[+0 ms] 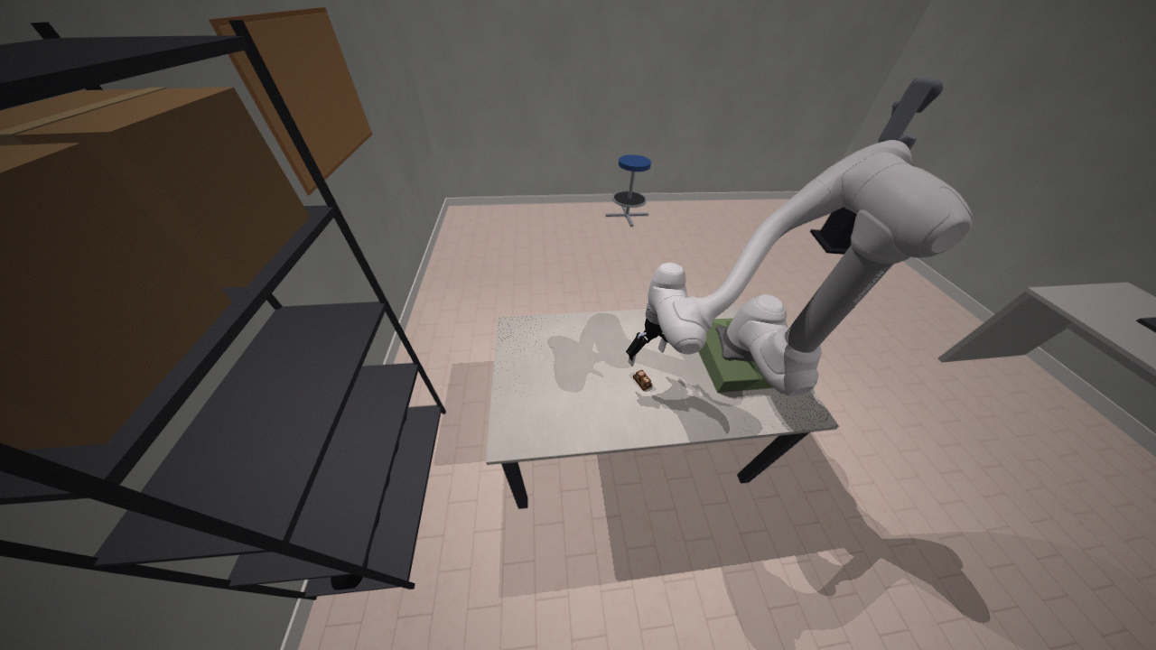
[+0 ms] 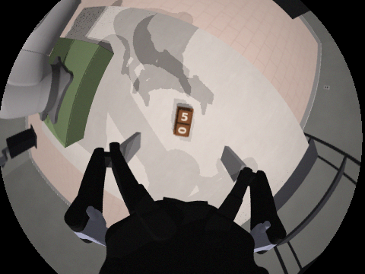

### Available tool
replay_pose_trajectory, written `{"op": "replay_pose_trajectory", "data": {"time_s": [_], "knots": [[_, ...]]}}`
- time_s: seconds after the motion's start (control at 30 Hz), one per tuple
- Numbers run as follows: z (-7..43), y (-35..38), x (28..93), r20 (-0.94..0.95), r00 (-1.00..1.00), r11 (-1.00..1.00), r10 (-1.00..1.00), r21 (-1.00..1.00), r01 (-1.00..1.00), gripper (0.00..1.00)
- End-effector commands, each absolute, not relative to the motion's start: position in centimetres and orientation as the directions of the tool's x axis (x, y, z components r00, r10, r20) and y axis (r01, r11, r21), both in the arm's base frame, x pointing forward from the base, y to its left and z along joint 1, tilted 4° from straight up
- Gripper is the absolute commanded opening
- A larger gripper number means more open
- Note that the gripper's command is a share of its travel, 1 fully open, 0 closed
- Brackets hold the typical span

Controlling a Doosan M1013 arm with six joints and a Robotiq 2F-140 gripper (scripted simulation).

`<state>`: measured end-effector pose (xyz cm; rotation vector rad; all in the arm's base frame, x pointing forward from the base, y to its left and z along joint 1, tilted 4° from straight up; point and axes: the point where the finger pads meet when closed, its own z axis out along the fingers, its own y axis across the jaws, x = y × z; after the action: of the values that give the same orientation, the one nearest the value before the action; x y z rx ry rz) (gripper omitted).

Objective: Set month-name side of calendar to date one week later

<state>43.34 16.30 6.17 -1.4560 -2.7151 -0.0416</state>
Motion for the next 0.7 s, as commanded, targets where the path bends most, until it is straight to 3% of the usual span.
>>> {"op": "replay_pose_trajectory", "data": {"time_s": [0.0, 0.67], "knots": [[7.4, 16.2, 43.4, 0.066, -0.552, 0.553, 0.831, -0.005, 0.833, 1.00], [10.1, 16.1, 43.5, 0.066, -0.552, 0.553, 0.831, -0.005, 0.833, 1.00]]}}
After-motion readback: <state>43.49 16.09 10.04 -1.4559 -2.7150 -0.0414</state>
